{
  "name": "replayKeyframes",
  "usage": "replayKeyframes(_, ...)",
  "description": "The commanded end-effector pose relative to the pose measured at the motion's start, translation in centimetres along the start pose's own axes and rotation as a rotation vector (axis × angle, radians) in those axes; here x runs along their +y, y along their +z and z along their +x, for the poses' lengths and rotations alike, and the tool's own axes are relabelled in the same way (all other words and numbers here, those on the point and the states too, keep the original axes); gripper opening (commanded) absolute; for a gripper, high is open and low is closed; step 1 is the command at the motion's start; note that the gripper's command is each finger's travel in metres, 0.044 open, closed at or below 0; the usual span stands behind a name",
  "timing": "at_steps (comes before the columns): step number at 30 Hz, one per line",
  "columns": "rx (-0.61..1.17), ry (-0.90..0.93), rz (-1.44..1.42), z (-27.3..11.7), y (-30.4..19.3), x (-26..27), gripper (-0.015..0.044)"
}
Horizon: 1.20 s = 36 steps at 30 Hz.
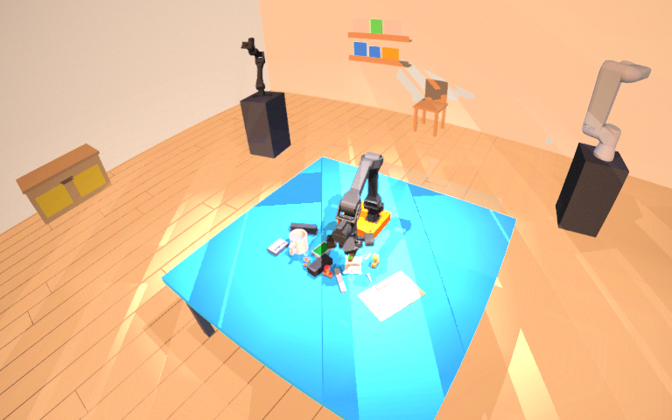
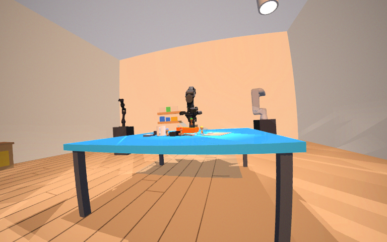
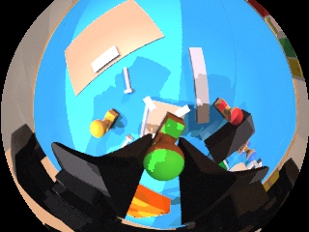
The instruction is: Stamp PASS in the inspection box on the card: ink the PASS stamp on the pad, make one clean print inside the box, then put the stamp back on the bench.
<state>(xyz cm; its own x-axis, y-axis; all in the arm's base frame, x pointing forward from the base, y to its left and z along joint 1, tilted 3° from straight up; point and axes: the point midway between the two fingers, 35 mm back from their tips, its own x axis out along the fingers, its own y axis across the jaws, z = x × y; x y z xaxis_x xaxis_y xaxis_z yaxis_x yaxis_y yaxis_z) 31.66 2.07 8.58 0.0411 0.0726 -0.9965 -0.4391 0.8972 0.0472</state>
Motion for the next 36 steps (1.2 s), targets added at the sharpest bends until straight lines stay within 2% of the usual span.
replayKeyframes(1, 0.004, 0.007, 0.002, 0.1, 1.7, 0.5, 0.0)
replayKeyframes(17, -0.002, 0.01, 0.0, 0.5, 8.1, 2.9, 0.0)
replayKeyframes(36, -0.002, 0.01, 0.0, 2.9, 8.3, 2.9, 0.0)
